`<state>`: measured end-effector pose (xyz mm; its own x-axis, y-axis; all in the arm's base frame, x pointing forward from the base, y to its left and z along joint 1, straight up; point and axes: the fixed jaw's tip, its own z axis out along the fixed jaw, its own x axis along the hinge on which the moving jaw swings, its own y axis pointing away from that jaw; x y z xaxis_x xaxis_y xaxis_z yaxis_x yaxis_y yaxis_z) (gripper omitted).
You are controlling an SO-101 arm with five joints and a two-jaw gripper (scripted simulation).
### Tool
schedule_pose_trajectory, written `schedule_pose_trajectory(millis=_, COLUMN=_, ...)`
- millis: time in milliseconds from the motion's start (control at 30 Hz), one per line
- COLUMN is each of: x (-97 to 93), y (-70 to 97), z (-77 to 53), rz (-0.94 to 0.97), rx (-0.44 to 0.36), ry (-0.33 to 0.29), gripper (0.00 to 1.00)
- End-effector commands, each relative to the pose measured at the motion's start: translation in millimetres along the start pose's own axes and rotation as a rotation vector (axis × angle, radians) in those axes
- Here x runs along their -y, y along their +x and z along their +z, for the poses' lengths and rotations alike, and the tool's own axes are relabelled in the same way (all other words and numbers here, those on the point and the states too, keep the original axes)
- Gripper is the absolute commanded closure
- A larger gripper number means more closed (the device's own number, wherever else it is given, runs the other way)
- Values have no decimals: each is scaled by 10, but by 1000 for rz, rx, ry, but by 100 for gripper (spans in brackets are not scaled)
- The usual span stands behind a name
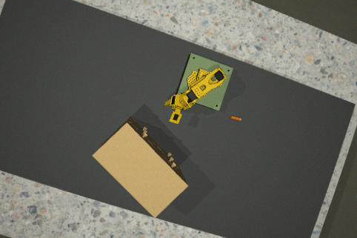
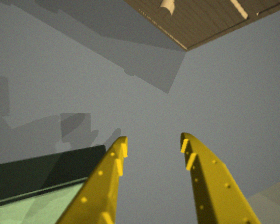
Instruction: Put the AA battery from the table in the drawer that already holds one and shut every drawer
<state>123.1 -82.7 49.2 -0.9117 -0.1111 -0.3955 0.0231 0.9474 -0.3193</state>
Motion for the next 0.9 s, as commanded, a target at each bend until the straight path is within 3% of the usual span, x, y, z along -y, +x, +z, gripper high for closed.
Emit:
schedule_pose_trajectory(millis=0, x=-8, y=26, z=8, rz=107, rx=-12, ry=-3, gripper=79)
schedule_pose_trajectory(millis=867, x=29, y=3, z=9, rz=658, rx=-16, ry=9, gripper=79)
